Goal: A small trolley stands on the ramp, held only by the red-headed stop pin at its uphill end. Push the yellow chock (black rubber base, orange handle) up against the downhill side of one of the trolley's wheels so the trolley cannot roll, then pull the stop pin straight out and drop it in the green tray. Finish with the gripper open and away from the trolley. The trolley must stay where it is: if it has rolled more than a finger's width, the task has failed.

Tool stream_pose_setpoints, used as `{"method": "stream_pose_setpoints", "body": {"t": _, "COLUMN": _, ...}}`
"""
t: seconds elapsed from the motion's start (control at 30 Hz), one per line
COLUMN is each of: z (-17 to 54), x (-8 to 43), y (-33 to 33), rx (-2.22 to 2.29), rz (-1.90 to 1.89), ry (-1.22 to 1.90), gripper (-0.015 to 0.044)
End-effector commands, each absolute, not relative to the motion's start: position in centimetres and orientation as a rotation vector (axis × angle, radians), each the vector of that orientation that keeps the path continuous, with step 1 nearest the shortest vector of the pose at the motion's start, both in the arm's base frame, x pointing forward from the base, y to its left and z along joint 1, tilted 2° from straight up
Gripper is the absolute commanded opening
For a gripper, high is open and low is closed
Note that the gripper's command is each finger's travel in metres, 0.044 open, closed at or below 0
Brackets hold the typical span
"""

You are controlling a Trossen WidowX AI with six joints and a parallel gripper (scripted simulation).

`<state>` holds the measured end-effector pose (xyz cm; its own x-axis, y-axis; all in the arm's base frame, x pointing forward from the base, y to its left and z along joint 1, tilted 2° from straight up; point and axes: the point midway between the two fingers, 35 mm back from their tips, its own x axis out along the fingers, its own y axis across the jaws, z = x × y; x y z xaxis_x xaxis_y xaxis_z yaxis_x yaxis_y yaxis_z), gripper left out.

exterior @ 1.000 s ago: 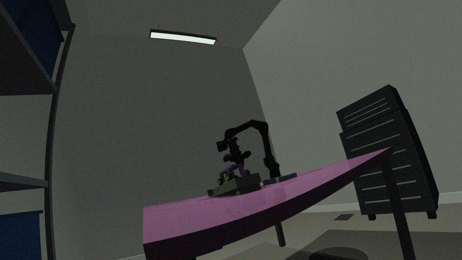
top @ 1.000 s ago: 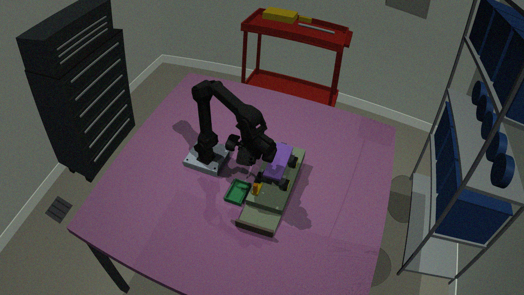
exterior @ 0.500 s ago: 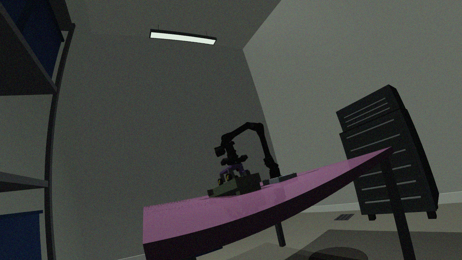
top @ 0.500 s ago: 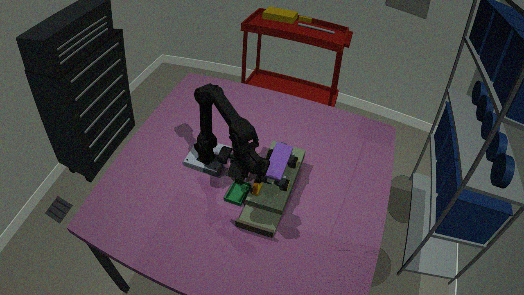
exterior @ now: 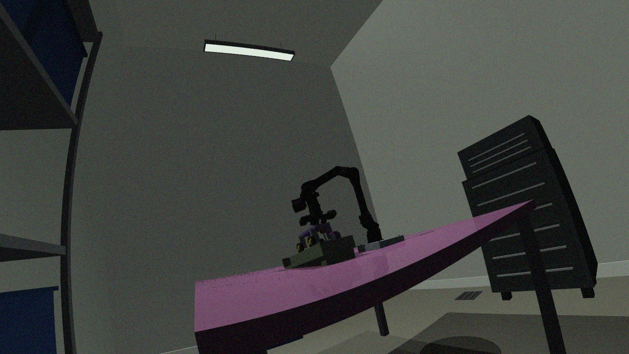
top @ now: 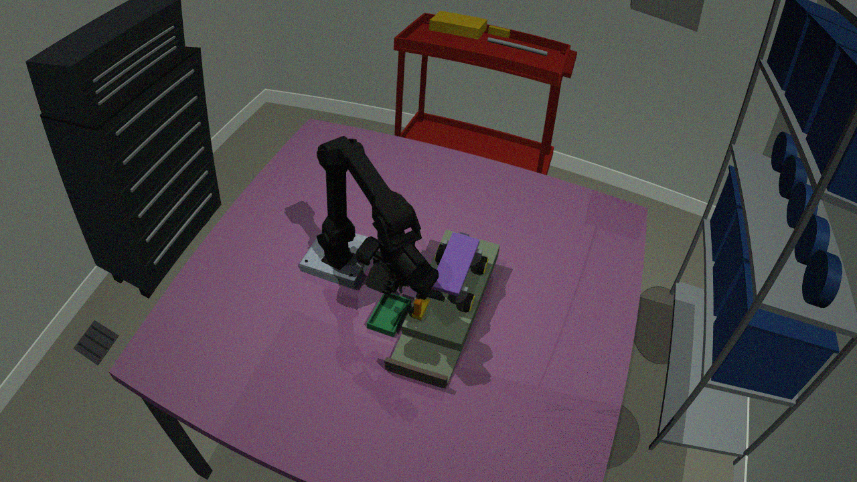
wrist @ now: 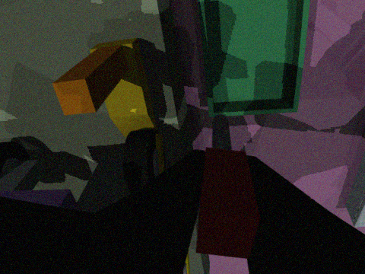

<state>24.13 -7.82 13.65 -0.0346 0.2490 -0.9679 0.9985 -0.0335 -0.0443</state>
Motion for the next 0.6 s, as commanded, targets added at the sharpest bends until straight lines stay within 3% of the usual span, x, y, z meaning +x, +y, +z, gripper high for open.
{"method": "stream_pose_setpoints", "body": {"t": 0.0, "z": 13.56, "x": 23.96, "y": -7.71, "rx": 1.468, "rz": -1.239, "ry": 1.339, "gripper": 0.0000}}
{"method": "stream_pose_setpoints", "body": {"t": 0.57, "z": 13.57, "x": 23.88, "y": -7.36, "rx": 1.760, "rz": -1.672, "ry": 0.955, "gripper": 0.0000}}
